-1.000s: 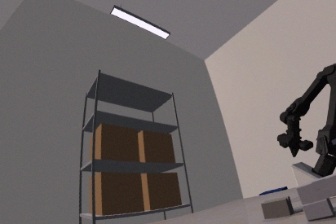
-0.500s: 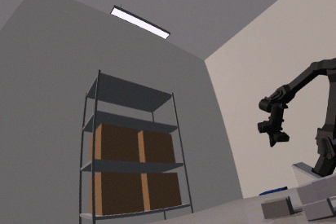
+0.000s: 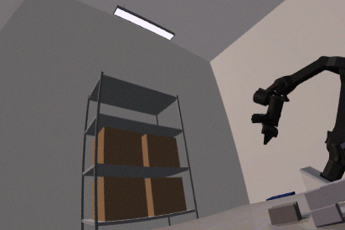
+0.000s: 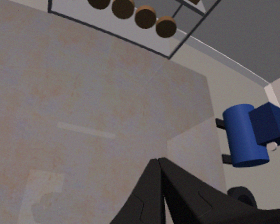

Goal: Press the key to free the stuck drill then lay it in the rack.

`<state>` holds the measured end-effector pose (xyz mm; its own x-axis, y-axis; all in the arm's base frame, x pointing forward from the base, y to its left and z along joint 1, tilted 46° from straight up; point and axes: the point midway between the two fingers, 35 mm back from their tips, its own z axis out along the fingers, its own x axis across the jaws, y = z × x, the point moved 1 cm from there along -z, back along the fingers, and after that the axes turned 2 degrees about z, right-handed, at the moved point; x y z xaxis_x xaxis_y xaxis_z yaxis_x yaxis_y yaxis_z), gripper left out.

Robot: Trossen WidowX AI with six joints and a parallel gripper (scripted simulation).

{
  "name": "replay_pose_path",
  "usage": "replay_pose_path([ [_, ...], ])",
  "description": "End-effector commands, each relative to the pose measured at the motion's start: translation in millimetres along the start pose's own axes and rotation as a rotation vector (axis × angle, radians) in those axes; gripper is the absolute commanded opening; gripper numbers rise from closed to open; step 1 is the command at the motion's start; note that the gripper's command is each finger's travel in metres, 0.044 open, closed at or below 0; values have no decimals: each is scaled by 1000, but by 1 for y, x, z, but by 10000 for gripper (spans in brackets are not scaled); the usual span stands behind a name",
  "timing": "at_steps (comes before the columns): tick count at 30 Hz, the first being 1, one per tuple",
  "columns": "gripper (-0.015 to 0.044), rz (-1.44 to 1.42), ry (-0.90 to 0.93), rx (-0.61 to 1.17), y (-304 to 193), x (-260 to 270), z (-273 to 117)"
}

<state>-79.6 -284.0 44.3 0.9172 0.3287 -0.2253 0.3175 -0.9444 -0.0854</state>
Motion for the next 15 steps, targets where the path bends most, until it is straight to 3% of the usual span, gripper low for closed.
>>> replay_pose_path([
  [1,0,282,95,-65,30,56,-35],
  [15,0,623,225,-31,35,151,-83],
])
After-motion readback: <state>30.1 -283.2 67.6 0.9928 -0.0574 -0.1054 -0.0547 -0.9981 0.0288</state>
